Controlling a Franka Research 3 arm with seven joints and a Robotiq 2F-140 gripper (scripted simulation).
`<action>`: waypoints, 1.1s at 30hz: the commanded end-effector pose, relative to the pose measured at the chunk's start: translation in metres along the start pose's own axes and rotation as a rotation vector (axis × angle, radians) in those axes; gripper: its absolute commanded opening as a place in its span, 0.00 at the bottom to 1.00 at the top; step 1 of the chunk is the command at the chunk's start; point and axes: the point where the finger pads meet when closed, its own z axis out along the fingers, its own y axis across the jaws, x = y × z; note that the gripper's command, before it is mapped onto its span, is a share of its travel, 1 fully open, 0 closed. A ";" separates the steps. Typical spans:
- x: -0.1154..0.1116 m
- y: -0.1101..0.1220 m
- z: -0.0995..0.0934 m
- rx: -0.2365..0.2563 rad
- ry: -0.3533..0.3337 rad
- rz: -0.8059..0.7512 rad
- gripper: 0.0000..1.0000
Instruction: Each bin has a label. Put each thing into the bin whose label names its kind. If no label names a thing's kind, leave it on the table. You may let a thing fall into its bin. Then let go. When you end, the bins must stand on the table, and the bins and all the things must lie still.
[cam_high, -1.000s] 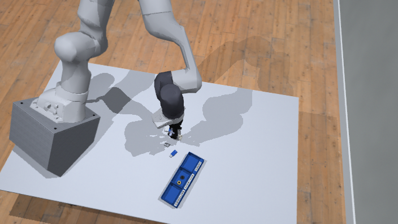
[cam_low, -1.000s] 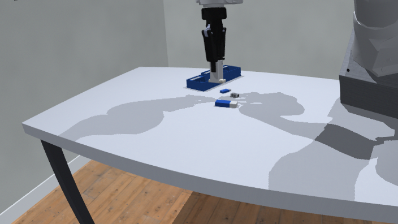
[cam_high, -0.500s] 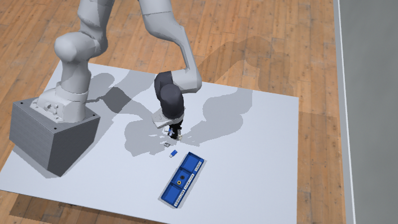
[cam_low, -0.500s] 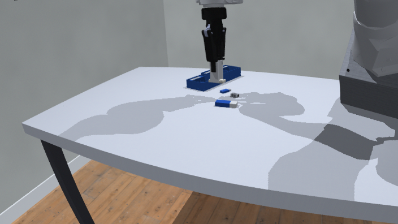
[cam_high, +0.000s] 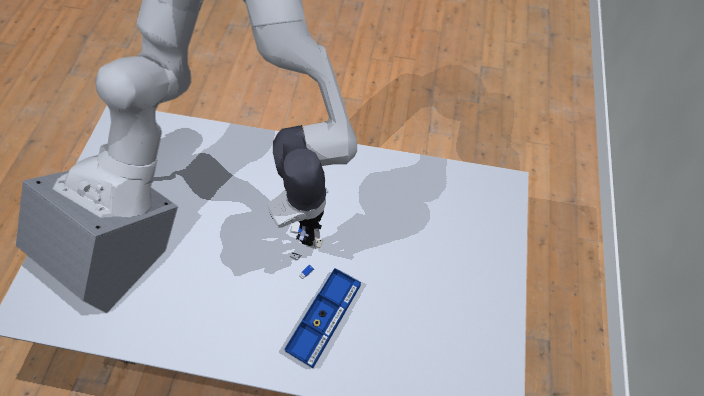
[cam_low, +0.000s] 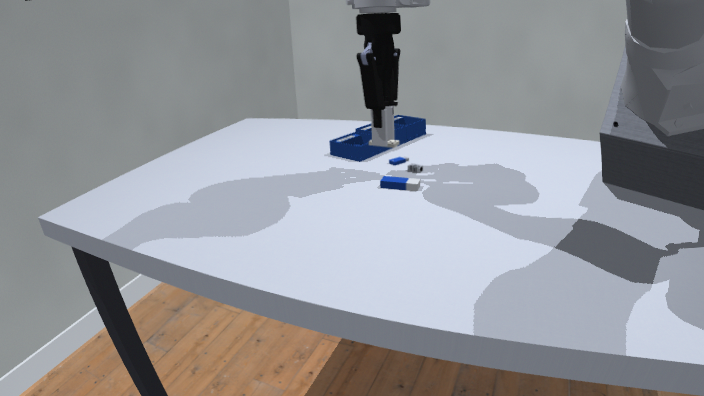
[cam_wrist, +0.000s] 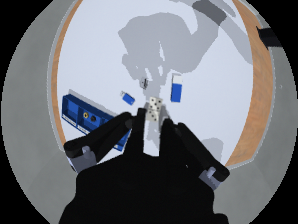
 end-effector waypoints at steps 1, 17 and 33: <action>0.001 -0.001 -0.001 0.000 0.000 0.008 0.13; -0.018 -0.017 -0.002 0.000 0.000 0.008 0.13; -0.079 -0.074 -0.002 0.010 -0.003 -0.280 0.13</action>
